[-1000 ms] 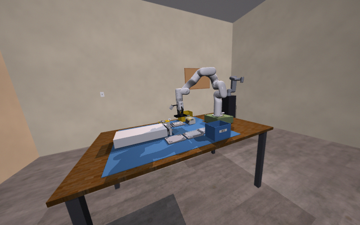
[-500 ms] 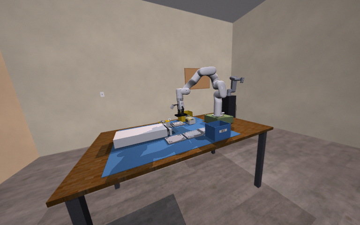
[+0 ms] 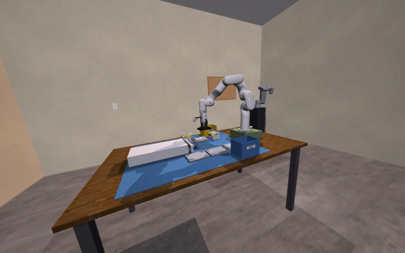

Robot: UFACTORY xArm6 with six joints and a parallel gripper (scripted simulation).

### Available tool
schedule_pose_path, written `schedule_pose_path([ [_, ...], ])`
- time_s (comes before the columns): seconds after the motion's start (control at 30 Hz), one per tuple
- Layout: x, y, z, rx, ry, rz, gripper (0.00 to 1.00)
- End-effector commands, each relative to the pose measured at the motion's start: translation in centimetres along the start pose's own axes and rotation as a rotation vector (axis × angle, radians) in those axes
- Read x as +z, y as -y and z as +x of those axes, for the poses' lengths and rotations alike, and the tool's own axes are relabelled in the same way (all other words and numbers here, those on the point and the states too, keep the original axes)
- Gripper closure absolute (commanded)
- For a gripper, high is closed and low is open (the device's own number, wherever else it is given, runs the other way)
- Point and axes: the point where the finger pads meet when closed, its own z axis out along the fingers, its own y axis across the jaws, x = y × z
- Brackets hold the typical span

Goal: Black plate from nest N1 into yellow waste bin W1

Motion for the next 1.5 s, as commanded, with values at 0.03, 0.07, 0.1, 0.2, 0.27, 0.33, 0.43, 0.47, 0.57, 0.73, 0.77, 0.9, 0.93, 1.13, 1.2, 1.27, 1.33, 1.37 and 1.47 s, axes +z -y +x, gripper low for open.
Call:
schedule_pose_path([
  [0.03, -0.2, -1.4, -0.8, 0.0, -0.005, -0.001, 1.0],
  [0.07, -0.2, -1.7, -1.0, 0.0, -0.005, -0.001, 1.0],
  [0.1, -0.2, -1.7, -1.0, 0.0, -0.005, -0.001, 1.0],
  [0.2, -0.2, -2.1, -1.3, 0.0, -0.005, -0.001, 1.0],
  [0.27, -0.2, -2.5, -1.6, 0.0, -0.005, -0.001, 1.0],
  [0.33, -0.2, -3.0, -1.9, 0.0, -0.005, -0.001, 1.0],
  [0.43, -0.2, -3.6, -2.4, 0.0, -0.005, -0.001, 1.0],
  [0.47, -0.2, -3.8, -2.5, 0.0, -0.005, -0.001, 1.0],
  [0.57, -0.2, -4.5, -3.0, 0.0, -0.005, -0.001, 1.0],
  [0.73, -0.2, -5.2, -3.4, 0.0, -0.005, -0.001, 1.0],
  [0.77, -0.2, -5.4, -3.6, 0.0, -0.005, -0.001, 1.0],
  [0.9, -0.2, -6.3, -4.2, 0.0, -0.005, -0.001, 1.0],
  [0.93, -0.2, -6.5, -4.3, 0.0, -0.005, -0.001, 1.0],
  [1.13, -0.2, -7.8, -5.3, 0.0, -0.005, -0.001, 1.0],
  [1.2, -0.2, -8.2, -5.6, 0.0, -0.005, -0.001, 1.0],
  [1.27, -0.2, -8.2, -5.6, 0.0, -0.005, -0.001, 1.0],
  [1.33, -0.2, -8.7, -5.9, 0.0, -0.005, -0.002, 1.0],
  [1.37, -0.2, -8.9, -6.0, 0.0, -0.005, -0.002, 1.0],
  [1.47, -0.2, -9.6, -6.5, 0.0, -0.005, -0.002, 1.0],
])
